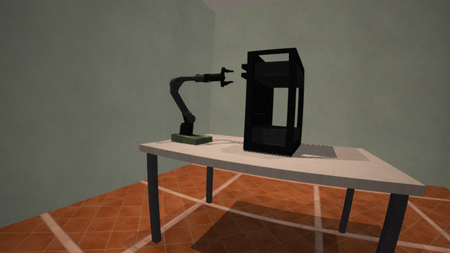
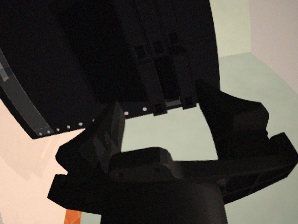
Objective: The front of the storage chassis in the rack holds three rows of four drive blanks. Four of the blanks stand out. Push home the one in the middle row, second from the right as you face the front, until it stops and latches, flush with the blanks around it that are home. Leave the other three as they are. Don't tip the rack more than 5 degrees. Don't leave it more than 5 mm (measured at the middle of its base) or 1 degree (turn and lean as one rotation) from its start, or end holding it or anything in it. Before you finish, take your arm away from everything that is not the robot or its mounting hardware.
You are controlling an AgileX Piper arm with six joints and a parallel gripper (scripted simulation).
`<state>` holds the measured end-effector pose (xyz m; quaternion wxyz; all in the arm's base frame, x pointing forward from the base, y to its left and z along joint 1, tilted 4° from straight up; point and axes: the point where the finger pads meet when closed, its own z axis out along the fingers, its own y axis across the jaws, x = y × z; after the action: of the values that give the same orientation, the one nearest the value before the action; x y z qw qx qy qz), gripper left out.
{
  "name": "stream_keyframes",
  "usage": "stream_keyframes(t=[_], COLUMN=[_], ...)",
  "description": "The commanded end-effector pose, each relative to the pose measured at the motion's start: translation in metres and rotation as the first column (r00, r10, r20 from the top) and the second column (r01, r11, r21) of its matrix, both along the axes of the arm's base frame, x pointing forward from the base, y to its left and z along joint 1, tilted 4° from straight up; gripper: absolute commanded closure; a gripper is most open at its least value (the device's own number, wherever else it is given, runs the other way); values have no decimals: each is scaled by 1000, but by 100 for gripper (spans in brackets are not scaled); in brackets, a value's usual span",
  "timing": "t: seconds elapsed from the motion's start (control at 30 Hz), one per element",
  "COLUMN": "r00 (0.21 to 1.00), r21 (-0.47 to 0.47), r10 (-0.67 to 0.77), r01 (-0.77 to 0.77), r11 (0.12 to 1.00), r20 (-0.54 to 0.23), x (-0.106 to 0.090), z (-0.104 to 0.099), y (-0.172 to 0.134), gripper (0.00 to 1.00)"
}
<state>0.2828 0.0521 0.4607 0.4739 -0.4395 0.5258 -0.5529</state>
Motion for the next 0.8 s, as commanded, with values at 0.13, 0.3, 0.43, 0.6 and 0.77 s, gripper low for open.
stream_keyframes(t=[0.13,0.3,0.43,0.6,0.77], r00=[1000,1000,1000,1000,1000], r21=[7,7,7,7,7], r10=[-2,-2,-2,-2,-2], r01=[2,2,2,2,2], r11=[1000,1000,1000,1000,1000], r20=[6,6,6,5,4], x=[-1,-1,-1,0,3], z=[2,2,2,2,2], y=[-2,-2,-2,-3,-6], gripper=[0,0,0,0,0])
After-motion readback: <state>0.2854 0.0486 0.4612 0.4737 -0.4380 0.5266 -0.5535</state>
